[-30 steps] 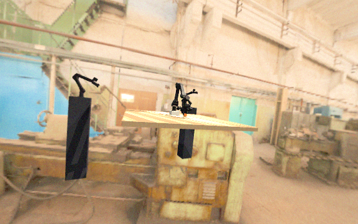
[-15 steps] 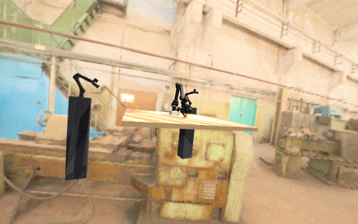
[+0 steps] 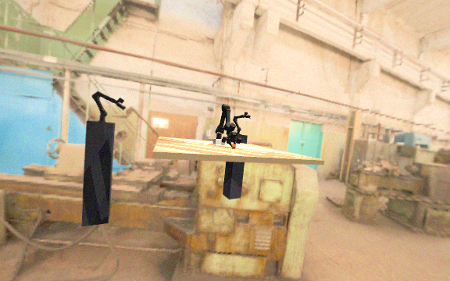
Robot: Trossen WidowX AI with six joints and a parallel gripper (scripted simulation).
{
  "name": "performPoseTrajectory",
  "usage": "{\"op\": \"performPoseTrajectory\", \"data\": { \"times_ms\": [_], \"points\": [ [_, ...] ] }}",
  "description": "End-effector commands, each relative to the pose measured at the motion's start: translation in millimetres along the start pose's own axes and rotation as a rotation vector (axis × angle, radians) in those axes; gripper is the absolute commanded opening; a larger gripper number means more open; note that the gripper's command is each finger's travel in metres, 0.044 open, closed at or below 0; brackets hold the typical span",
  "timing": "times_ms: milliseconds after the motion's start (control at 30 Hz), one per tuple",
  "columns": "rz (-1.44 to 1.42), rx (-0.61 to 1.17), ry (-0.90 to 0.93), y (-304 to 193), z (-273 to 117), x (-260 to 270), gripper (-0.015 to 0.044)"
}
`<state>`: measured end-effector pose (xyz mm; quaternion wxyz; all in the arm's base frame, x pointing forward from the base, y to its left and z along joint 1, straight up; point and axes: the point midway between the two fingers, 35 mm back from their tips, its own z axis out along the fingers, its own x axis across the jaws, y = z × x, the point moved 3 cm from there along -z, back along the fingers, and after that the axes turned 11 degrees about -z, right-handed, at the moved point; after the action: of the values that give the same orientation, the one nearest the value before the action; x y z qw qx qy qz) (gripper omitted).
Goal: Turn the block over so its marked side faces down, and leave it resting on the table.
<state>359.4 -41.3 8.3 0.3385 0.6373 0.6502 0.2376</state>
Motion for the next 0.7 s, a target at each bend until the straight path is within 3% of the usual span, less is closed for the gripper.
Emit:
{"op": "performPoseTrajectory", "data": {
  "times_ms": [0,667],
  "points": [
    [-0.006,-0.046,-0.013,-9.7,-0.2,1.2,0.0],
    [-0.004,-0.231,-0.049,-18.6,-13.9,2.0,0.0]
  ]
}}
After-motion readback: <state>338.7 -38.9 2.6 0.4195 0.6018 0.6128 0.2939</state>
